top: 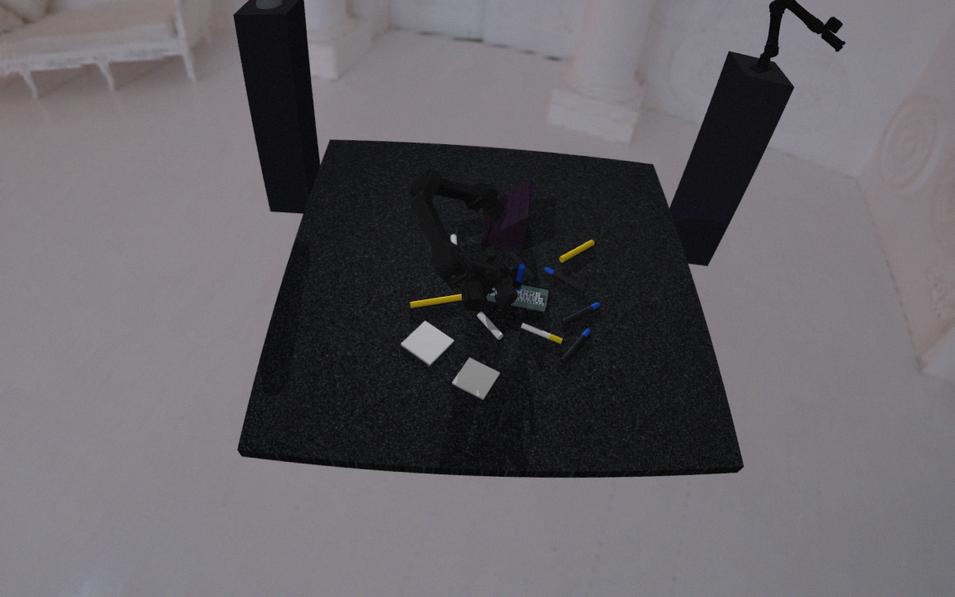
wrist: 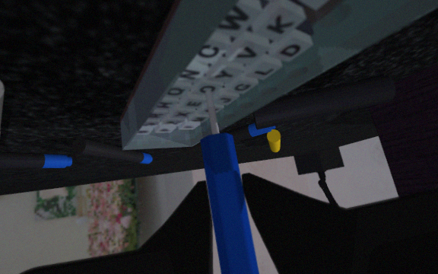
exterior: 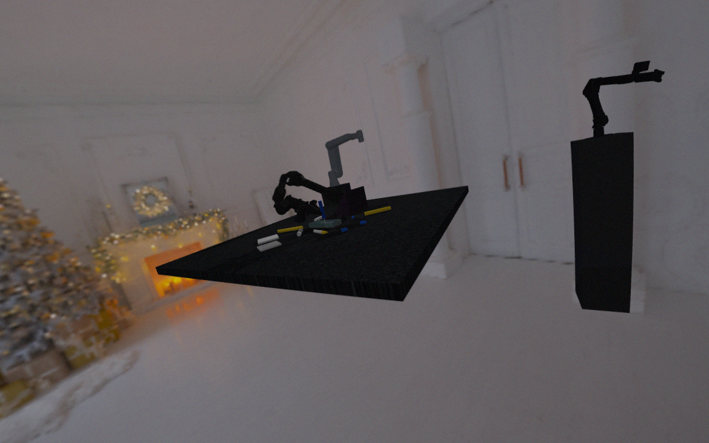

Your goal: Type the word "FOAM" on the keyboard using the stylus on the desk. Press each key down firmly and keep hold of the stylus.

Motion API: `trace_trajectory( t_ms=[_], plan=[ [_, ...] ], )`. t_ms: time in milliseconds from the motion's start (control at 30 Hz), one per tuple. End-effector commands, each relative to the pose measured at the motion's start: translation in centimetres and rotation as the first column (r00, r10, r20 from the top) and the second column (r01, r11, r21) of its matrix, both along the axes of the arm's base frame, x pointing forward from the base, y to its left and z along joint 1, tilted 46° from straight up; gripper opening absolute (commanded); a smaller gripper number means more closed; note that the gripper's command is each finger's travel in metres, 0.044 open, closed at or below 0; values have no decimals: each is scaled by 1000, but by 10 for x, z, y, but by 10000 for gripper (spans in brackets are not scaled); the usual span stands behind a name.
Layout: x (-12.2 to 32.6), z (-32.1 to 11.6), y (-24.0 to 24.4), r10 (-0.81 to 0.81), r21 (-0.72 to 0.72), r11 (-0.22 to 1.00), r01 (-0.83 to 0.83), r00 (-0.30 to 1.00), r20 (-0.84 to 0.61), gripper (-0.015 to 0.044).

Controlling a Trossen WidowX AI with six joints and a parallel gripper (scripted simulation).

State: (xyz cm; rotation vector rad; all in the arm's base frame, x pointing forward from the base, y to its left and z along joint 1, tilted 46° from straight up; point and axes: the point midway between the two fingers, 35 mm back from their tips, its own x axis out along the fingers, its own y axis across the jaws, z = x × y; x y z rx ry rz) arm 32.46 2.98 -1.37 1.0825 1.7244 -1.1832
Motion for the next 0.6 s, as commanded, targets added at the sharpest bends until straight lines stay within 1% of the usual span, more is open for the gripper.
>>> trace_trajectory(
  t_ms=[0, 567],
  plan=[
    [-1, -2, -2, 5, -4, 1000, -5, 1000, 0, 81],
    [0, 3, 4, 4, -3, 1000, -4, 1000, 0, 81]
  ],
)
